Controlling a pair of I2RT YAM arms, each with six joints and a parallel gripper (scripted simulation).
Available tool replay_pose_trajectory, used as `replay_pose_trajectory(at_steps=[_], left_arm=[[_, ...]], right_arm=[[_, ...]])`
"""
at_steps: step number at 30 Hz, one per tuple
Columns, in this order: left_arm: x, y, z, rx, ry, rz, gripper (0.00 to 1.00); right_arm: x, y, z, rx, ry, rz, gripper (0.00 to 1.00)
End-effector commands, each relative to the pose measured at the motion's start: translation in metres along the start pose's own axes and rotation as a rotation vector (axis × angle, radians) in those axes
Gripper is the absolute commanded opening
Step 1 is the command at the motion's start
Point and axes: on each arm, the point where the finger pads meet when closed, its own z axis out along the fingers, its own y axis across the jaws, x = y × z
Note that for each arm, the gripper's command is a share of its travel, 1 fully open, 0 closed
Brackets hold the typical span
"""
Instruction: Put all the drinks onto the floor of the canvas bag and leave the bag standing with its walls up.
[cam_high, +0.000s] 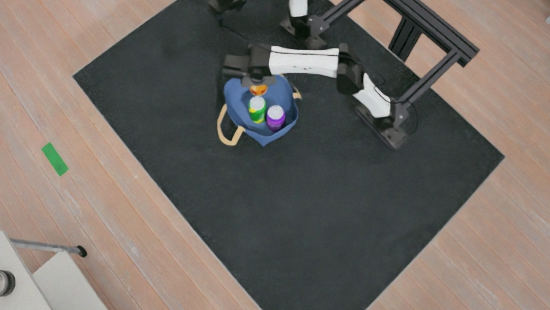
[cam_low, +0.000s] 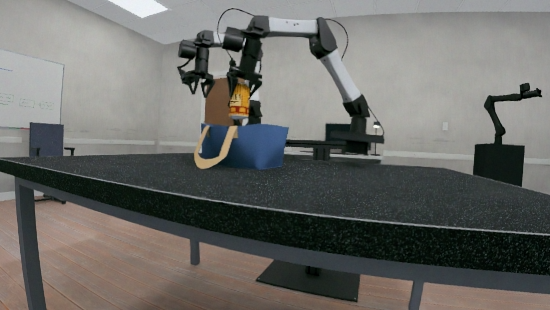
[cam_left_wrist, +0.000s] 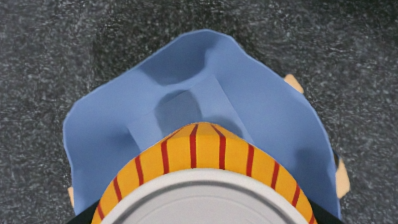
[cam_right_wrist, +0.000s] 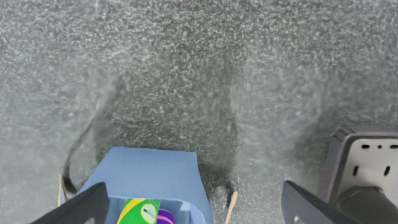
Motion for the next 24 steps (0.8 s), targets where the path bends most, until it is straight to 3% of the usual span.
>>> replay_pose_trajectory(at_steps=[1,14,18,24], left_arm=[[-0.019,0.007,0.001,-0.003,-0.019,-0.004,0.70],[-0.045,0.019,0.012,-0.001,-0.018,-0.001,0.70],[-0.055,0.028,-0.032,-0.120,-0.061,0.048,0.70],[-0.052,0.019,-0.018,-0.084,-0.050,0.036,0.70]], right_arm=[[0.001,-0.002,-0.002,-0.009,-0.014,-0.003,0.86],[0.001,-0.002,-0.002,-0.009,-0.014,-0.003,0.86],[0.001,-0.002,-0.002,-0.009,-0.014,-0.003,0.86],[0.001,-0.002,-0.002,-0.009,-0.014,-0.003,0.86]])
